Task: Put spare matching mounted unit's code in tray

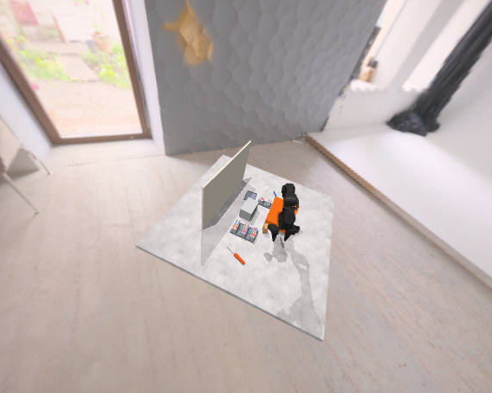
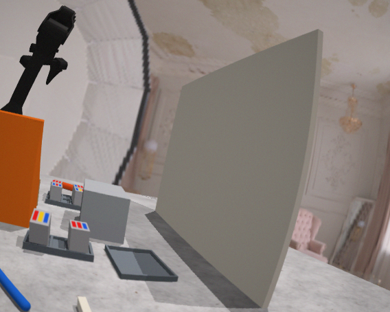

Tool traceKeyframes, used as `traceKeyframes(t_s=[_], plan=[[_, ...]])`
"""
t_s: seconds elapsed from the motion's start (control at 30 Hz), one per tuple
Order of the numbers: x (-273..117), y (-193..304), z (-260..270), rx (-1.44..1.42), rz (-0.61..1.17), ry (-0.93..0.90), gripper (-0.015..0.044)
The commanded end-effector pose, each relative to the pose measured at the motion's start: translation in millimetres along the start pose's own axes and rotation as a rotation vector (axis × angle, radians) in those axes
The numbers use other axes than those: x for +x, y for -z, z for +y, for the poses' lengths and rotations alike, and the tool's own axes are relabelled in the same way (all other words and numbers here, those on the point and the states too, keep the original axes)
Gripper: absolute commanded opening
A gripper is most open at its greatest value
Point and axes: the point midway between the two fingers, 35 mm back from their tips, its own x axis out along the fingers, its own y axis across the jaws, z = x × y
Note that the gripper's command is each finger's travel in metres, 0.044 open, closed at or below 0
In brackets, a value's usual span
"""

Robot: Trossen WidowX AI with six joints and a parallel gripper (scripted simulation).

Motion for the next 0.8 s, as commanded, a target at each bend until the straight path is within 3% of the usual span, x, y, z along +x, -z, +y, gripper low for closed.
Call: traceKeyframes(t_s=[0.0, 0.23, 0.5, 0.77], plan=[[0, 0, 0, 0.0, 0.0, 0.0, 0.0426], [7, 0, 0, 0.004, 0.031, 0.001, 0.044], [88, 29, -16, 0.128, 0.391, 0.005, 0.044], [139, 113, -58, 0.402, 0.711, 0.015, 0.044]])
